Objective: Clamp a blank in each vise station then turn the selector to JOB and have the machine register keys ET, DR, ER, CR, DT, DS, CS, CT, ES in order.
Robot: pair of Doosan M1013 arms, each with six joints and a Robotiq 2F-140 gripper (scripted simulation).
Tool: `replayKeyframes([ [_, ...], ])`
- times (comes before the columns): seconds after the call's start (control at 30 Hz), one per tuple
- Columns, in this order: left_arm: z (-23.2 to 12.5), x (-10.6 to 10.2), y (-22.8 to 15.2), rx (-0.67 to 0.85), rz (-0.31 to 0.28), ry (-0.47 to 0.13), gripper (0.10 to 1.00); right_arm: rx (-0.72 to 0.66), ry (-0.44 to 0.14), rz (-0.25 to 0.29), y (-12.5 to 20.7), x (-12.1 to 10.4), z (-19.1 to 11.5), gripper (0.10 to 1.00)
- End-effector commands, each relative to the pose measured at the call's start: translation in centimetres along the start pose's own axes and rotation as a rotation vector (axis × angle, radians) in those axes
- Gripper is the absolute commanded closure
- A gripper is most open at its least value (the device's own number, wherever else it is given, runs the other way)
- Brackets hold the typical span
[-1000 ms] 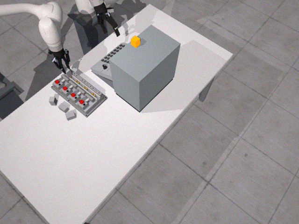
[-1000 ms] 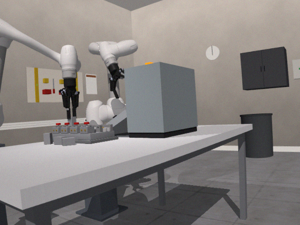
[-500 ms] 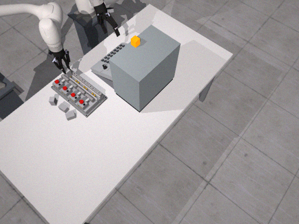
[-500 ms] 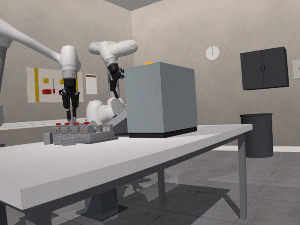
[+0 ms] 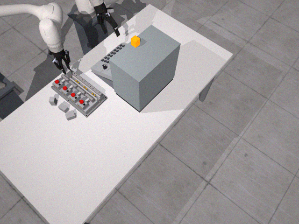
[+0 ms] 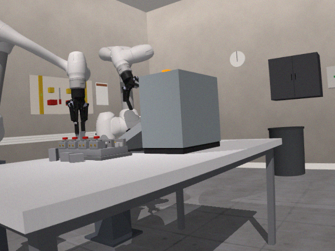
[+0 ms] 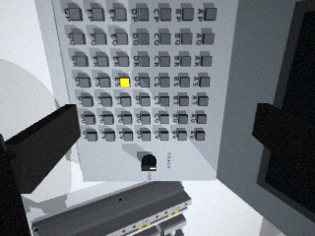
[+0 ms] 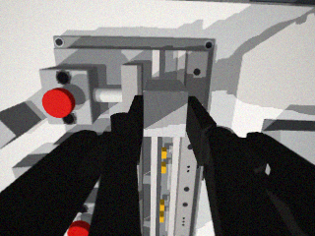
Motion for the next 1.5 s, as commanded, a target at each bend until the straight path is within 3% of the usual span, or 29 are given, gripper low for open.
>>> replayKeyframes([
  [0.0, 0.0, 0.0, 0.0, 0.0, -0.001, 0.0, 0.098, 0.0, -0.001, -0.001, 0.0, 0.0, 0.0, 0.999],
  [0.53, 0.0, 0.0, 0.0, 0.0, -0.001, 0.0, 0.098, 0.0, -0.001, -0.001, 0.0, -0.2, 0.0, 0.999],
  [0.57, 0.0, 0.0, 0.0, 0.0, -0.001, 0.0, 0.098, 0.0, -0.001, -0.001, 0.0, -0.2, 0.0, 0.638],
  [0.83, 0.0, 0.0, 0.0, 0.0, -0.001, 0.0, 0.098, 0.0, -0.001, -0.001, 0.0, 0.1, 0.0, 0.638],
  [0.87, 0.0, 0.0, 0.0, 0.0, -0.001, 0.0, 0.098, 0.0, -0.001, -0.001, 0.0, 1.9, 0.0, 0.638],
  [0.93, 0.0, 0.0, 0.0, 0.0, -0.001, 0.0, 0.098, 0.0, -0.001, -0.001, 0.0, 7.8, 0.0, 0.638],
  [1.0, 0.0, 0.0, 0.0, 0.0, -0.001, 0.0, 0.098, 0.0, -0.001, -0.001, 0.0, 10.1, 0.0, 0.638],
  [1.23, 0.0, 0.0, 0.0, 0.0, -0.001, 0.0, 0.098, 0.004, -0.001, -0.001, -0.6, 10.1, -0.7, 0.638],
  [1.33, 0.0, 0.0, 0.0, 0.0, -0.001, 0.0, 0.098, 0.025, -0.001, -0.001, -4.0, 10.1, -4.2, 0.638],
  [1.4, 0.0, 0.0, 0.0, 0.0, -0.001, 0.0, 0.098, 0.025, -0.001, -0.001, -4.0, 10.1, -4.2, 0.638],
  [1.47, 0.0, 0.0, 0.0, 0.0, -0.001, 0.0, 0.098, 0.049, -0.001, -0.001, -8.2, 10.1, -7.7, 0.638],
])
Point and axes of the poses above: on each arm, the point where the finger pads meet when closed, its own x axis back along the fingers, its own y axis across the jaws, z = x × y, the point moved 7 cm from there along x, back along the fingers
